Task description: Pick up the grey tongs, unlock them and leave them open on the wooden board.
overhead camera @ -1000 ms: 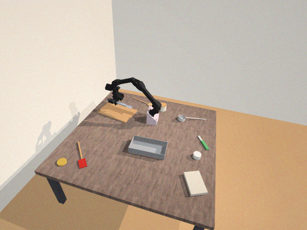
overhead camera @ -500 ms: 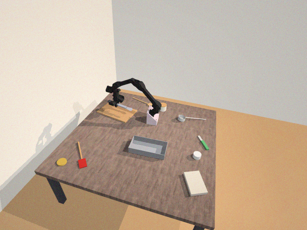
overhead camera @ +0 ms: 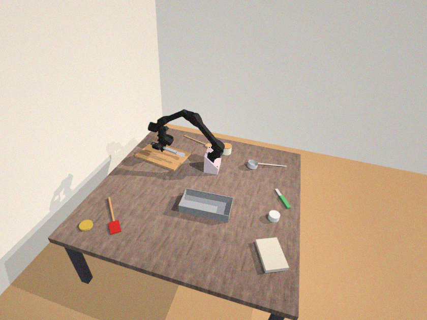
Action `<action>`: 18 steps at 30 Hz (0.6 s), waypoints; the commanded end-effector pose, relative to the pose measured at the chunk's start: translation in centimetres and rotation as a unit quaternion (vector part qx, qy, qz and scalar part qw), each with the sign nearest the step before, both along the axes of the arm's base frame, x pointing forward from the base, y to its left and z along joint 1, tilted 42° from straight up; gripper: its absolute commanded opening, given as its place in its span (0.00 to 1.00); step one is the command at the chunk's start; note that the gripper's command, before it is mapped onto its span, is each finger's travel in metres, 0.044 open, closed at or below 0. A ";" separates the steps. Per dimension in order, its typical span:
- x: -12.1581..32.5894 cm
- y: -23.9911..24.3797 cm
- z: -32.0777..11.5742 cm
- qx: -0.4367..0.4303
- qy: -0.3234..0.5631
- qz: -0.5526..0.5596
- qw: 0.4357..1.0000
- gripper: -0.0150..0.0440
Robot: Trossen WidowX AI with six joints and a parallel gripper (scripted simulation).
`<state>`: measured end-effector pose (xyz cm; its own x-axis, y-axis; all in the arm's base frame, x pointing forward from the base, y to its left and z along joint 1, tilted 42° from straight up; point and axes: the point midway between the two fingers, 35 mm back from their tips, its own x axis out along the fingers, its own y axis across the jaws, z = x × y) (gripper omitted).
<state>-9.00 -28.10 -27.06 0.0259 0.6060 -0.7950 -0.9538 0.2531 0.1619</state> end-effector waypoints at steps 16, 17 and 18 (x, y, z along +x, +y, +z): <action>0.0 0.0 0.0 0.000 0.000 0.000 1.000 0.67; 0.0 0.0 0.0 0.000 0.000 0.000 1.000 0.71; 0.0 0.0 0.0 0.000 0.000 0.000 1.000 0.76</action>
<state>-8.99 -28.05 -27.11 0.0260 0.6059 -0.7952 -0.9538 0.2533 0.1618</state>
